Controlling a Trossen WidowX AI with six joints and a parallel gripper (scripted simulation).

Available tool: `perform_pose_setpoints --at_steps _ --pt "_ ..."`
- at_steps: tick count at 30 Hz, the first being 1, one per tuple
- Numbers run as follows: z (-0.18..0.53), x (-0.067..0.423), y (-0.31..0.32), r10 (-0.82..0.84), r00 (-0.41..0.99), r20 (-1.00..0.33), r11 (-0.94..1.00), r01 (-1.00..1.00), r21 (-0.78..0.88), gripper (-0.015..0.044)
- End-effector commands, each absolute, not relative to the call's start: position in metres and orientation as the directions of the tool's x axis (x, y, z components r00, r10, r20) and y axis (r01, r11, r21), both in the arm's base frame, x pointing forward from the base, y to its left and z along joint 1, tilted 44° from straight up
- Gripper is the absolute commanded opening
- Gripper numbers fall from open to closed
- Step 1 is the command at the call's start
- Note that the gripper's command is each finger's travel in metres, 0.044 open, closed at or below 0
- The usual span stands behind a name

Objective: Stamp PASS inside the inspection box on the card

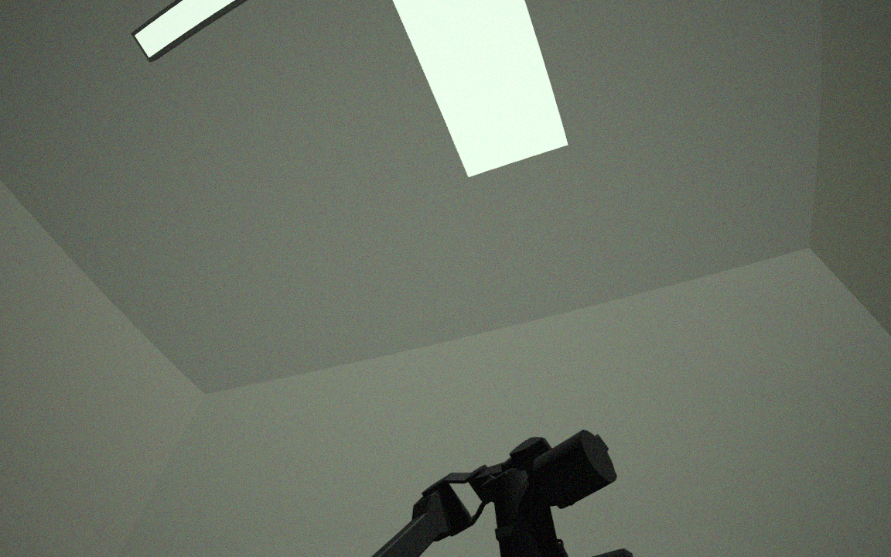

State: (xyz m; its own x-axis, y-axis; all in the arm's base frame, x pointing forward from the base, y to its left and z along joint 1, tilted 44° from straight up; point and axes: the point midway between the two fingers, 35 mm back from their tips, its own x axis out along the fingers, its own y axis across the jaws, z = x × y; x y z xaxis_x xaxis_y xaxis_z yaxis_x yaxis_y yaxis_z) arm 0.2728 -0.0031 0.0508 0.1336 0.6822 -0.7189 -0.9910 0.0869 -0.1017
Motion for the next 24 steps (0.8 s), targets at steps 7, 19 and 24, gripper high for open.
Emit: perform_pose_setpoints --at_steps 7,19,24 --pt "0.046 0.273 0.002 0.685 0.135 -0.716 0.09 -0.991 -0.101 0.0" --pt "0.041 0.272 0.007 0.686 0.136 -0.715 0.089 -0.991 -0.103 0.0" --pt "0.038 0.272 0.01 0.687 0.136 -0.714 0.089 -0.991 -0.103 0.0"
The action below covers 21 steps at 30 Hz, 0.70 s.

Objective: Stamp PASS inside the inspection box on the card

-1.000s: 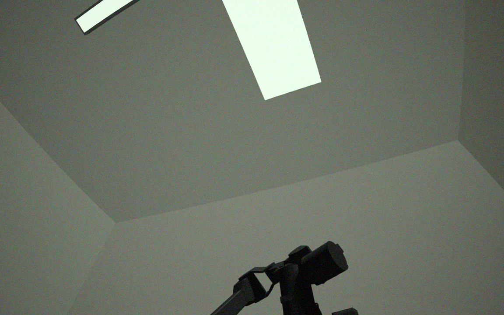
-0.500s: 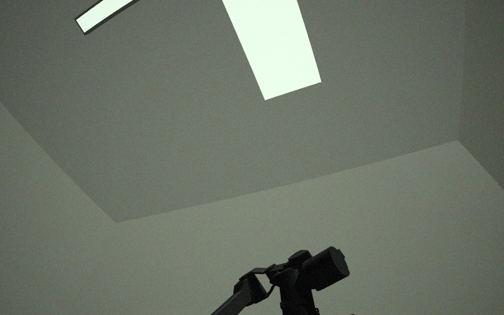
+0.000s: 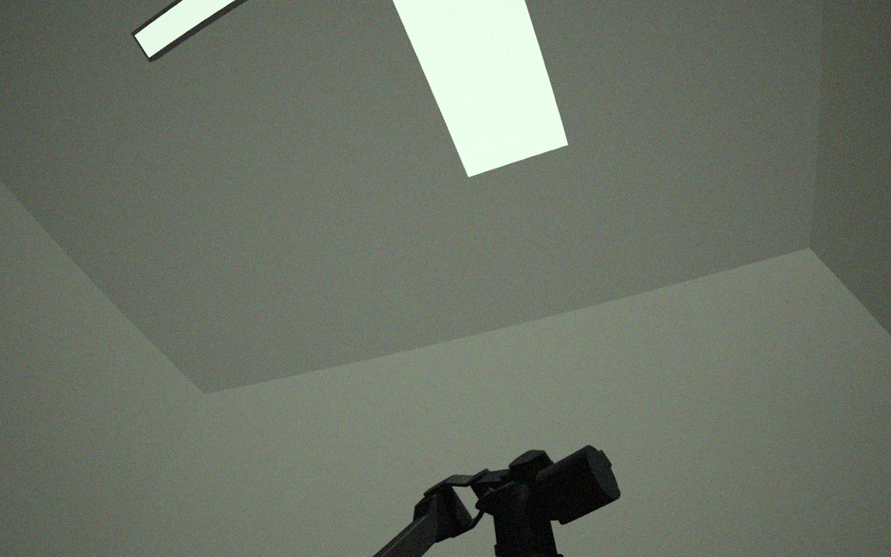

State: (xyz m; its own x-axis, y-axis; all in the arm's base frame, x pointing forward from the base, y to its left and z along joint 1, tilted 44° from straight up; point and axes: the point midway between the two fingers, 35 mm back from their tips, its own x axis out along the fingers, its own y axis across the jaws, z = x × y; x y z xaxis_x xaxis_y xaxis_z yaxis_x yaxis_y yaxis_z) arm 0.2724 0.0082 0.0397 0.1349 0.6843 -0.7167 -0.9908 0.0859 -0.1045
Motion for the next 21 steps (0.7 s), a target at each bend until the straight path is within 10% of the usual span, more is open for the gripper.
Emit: perform_pose_setpoints --at_steps 1,21 --pt "0.038 0.2721 0.0103 0.687 0.136 -0.714 0.089 -0.991 -0.103 0.0" --pt "0.0293 0.2708 0.0198 0.689 0.137 -0.711 0.087 -0.991 -0.105 0.0"
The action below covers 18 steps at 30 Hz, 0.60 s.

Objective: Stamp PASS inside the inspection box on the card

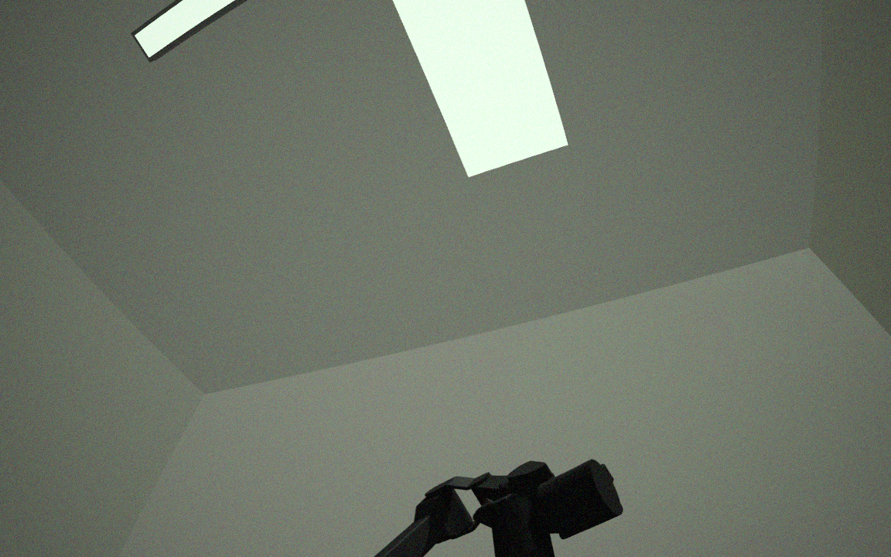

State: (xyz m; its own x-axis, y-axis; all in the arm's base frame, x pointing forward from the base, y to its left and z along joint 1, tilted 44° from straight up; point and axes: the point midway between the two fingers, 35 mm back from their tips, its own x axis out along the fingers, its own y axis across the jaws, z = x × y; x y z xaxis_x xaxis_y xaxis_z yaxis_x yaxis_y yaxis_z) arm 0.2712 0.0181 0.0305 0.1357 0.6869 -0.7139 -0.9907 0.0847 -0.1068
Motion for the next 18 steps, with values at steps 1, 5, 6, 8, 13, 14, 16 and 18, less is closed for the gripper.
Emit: perform_pose_setpoints --at_steps 1,5,6,8,13,14,16,18 --pt "0.0289 0.2707 0.0202 0.69 0.137 -0.711 0.087 -0.991 -0.106 0.0" --pt "0.0282 0.2706 0.0209 0.69 0.137 -0.711 0.087 -0.991 -0.106 0.0" --pt "0.0282 0.2706 0.0209 0.69 0.137 -0.711 0.087 -0.991 -0.106 0.0" --pt "0.0282 0.2706 0.0209 0.69 0.137 -0.711 0.087 -0.991 -0.106 0.0" --pt "0.0275 0.2706 0.0217 0.69 0.137 -0.711 0.087 -0.991 -0.106 0.0" --pt "0.0273 0.2706 0.0219 0.69 0.137 -0.711 0.087 -0.991 -0.106 0.0" --pt "0.0269 0.2707 0.0223 0.69 0.137 -0.711 0.087 -0.991 -0.106 0.0" --pt "0.0268 0.2707 0.0224 0.69 0.137 -0.711 0.087 -0.991 -0.106 0.0"
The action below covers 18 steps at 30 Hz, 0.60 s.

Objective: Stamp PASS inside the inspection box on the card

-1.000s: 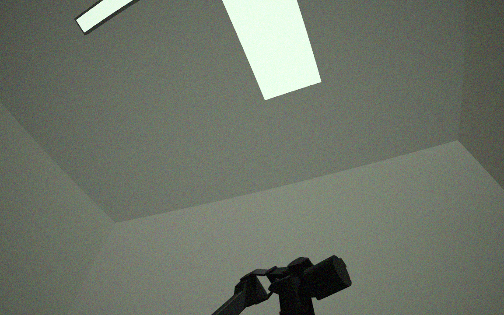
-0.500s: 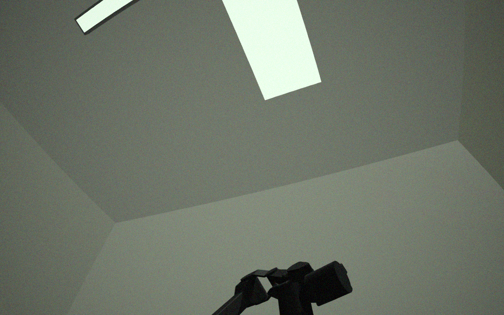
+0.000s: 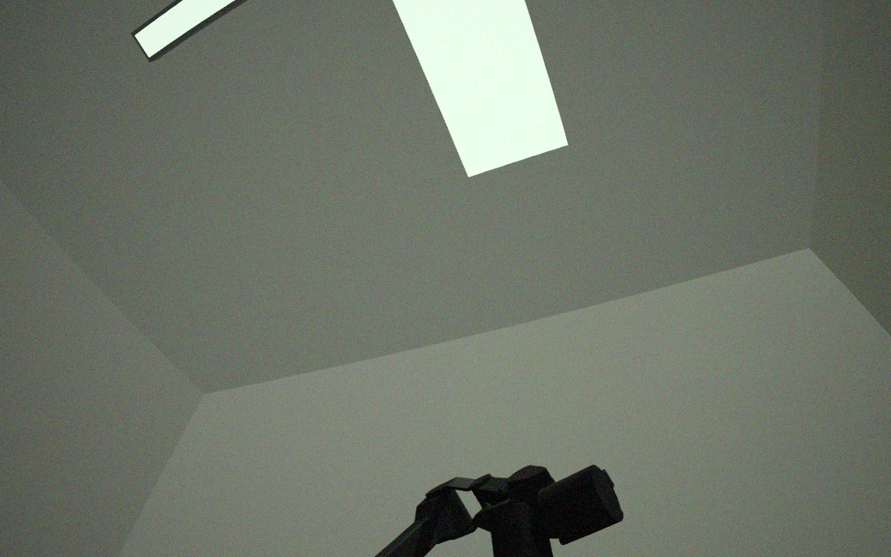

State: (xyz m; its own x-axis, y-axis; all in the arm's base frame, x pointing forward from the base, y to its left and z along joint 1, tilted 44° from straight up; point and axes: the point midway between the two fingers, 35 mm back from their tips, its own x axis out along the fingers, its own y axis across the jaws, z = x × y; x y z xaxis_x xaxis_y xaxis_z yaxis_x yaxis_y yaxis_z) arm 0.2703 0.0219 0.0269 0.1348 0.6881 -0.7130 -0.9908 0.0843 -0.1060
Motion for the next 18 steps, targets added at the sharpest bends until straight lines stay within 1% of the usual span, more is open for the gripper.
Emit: perform_pose_setpoints --at_steps 1,18 --pt "0.0266 0.2707 0.0226 0.69 0.137 -0.711 0.087 -0.991 -0.106 0.0" --pt "0.0253 0.2707 0.0239 0.69 0.137 -0.711 0.087 -0.991 -0.106 0.0"
